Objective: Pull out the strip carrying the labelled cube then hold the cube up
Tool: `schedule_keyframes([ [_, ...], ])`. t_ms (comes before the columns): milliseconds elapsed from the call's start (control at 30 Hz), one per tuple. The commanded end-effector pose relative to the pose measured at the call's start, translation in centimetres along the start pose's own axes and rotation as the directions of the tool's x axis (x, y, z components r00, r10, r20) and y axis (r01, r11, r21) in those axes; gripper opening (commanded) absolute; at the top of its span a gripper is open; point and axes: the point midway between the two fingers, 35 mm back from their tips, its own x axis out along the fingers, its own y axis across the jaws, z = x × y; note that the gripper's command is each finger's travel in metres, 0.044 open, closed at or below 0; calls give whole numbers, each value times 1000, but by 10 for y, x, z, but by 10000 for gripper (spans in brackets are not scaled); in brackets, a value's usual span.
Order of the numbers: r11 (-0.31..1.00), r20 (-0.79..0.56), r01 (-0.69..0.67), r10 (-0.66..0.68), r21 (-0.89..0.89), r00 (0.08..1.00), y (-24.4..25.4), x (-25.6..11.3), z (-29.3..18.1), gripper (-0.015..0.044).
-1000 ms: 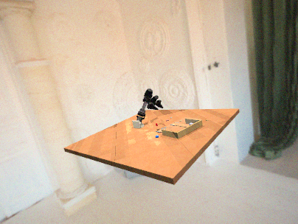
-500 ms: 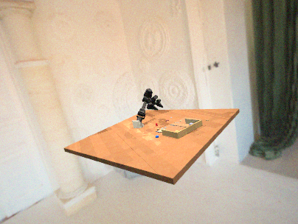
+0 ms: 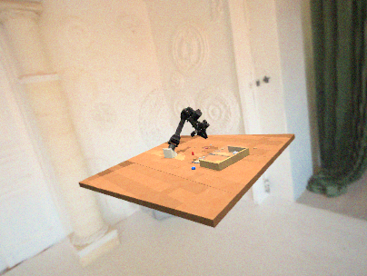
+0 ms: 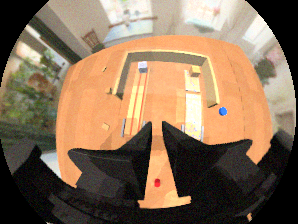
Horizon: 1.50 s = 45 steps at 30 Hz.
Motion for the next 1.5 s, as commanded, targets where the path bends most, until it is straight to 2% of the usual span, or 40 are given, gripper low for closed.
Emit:
schedule_keyframes([
  [0, 998, -208, 43, -31, 51, 978, 27, 32, -1, 0],
  [233, 989, -488, 130, -77, 75, 870, 69, 67, -23, 0],
  [300, 986, -532, 147, -86, 73, 843, 76, 71, -28, 0],
  [700, 986, -537, 149, -88, 72, 839, 71, 75, -26, 0],
  [1467, 986, -536, 149, -88, 72, 840, 70, 107, -46, 0],
])
